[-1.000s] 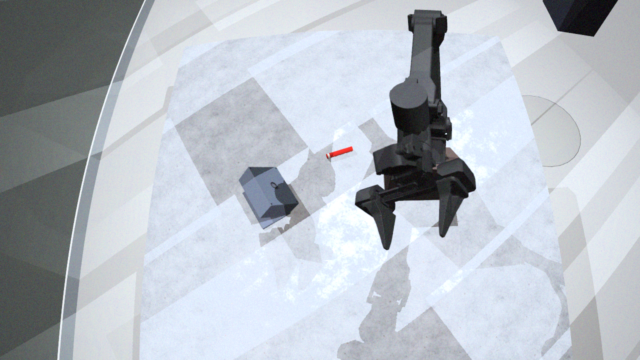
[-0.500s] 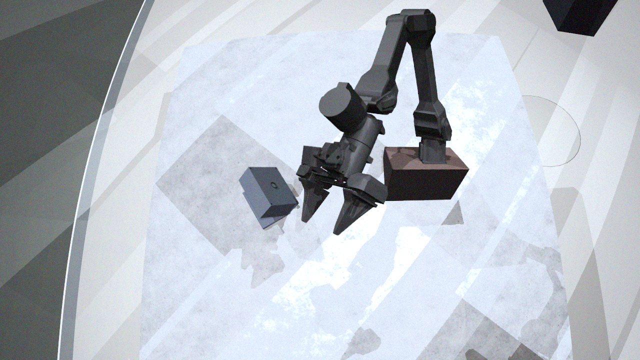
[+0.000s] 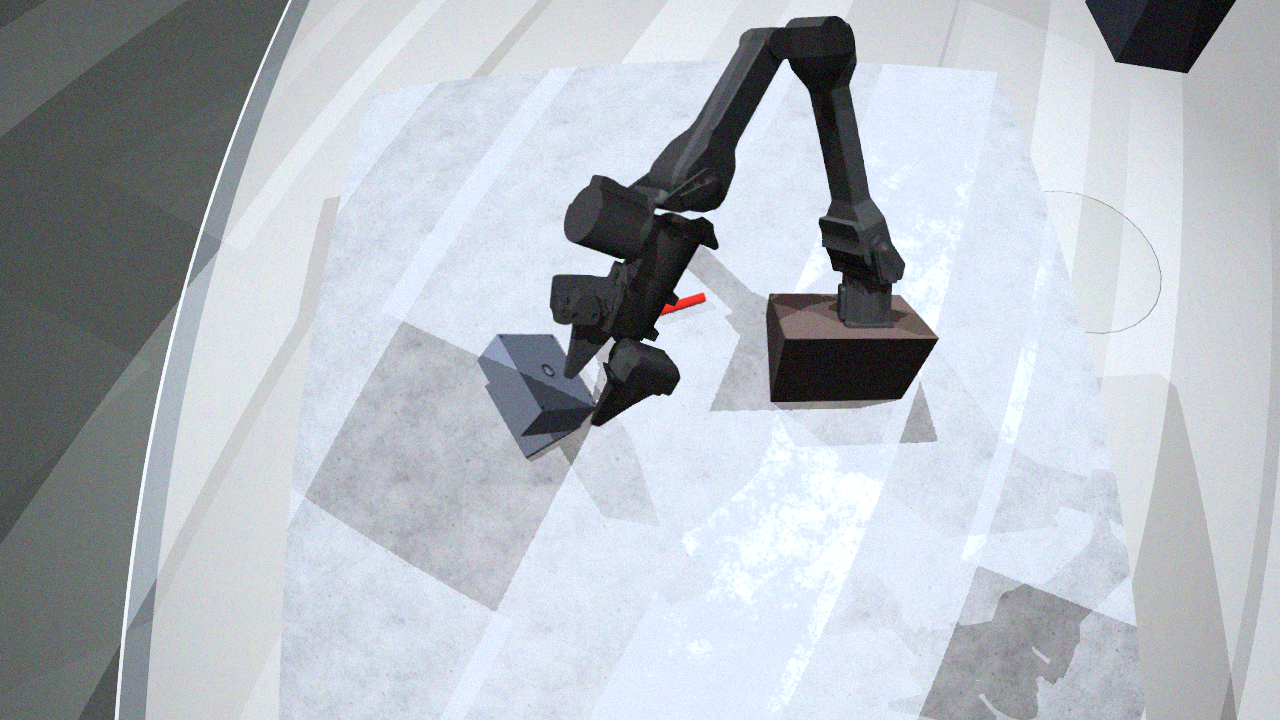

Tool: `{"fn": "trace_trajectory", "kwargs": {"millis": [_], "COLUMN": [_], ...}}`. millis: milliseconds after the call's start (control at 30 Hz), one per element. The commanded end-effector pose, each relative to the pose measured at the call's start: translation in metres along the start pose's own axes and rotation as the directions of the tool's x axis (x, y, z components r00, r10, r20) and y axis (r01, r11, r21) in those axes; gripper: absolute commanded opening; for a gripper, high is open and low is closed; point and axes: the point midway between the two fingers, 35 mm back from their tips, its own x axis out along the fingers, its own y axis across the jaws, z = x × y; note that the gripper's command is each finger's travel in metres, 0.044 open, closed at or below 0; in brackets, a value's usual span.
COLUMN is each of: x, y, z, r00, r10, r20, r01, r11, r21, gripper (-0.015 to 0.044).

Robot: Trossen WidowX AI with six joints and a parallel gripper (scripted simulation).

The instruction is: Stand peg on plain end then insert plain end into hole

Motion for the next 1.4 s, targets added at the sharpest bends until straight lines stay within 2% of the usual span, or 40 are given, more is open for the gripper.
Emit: {"fn": "trace_trajectory", "kwargs": {"millis": [0,200,433,833,1367], "x": [0.002,-0.001,-0.017,-0.063,-0.054], "y": [-0.045,-0.106,-0.168,-0.245,-0.254], "z": [-0.018,-0.047,-0.087,-0.159,-0.168], "r00": [0.990,0.939,0.832,0.579,0.576], "r10": [-0.118,-0.267,-0.399,-0.508,-0.507], "r20": [-0.083,-0.218,-0.386,-0.638,-0.641], "r01": [0.118,0.265,0.388,0.457,0.455], "r11": [0.993,0.963,0.915,0.850,0.851], "r21": [-0.008,-0.040,-0.109,-0.262,-0.263], "gripper": [0.0440,0.0440,0.0440,0.0440,0.0440]}}
